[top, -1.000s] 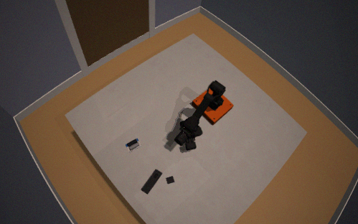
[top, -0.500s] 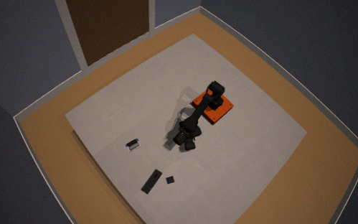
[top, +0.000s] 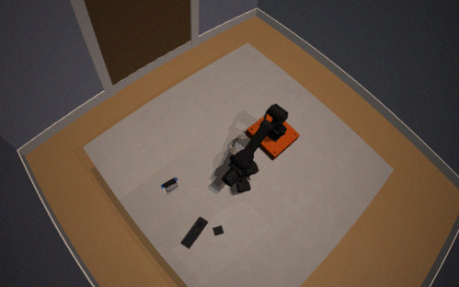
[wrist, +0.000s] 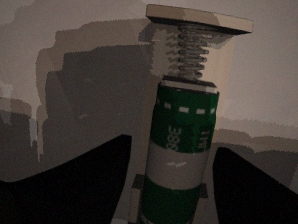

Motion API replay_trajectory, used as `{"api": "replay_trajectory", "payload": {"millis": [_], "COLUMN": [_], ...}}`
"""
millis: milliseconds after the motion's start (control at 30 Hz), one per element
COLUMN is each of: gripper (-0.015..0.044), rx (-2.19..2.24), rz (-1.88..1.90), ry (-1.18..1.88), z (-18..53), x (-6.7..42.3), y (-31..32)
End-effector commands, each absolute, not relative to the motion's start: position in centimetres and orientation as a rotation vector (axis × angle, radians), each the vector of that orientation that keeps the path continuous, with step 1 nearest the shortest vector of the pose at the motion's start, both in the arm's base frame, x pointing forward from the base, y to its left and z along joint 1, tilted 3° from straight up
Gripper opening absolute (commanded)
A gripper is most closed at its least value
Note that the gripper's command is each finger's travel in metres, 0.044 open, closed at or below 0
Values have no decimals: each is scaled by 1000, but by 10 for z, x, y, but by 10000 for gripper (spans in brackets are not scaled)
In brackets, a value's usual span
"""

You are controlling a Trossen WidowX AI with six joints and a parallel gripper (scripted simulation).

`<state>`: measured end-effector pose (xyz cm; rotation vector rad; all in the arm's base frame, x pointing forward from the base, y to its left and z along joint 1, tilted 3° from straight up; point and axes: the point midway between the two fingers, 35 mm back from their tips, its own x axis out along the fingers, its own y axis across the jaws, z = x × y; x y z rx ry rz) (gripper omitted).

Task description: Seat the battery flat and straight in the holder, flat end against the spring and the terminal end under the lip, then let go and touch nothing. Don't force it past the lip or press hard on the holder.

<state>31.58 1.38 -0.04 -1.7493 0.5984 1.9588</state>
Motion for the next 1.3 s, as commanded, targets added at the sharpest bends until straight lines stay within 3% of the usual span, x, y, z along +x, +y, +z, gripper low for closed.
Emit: {"api": "replay_trajectory", "payload": {"millis": [0,400,733,1267], "gripper": [178,178,440,440], "rx": [-1760,-1760,-1761,-1761], "rz": [1948,1947,1947,1947], "ry": [594,594,594,594], "z": [11,13,82,82], "x": [318,318,317,316], "y": [13,13,11,11]}}
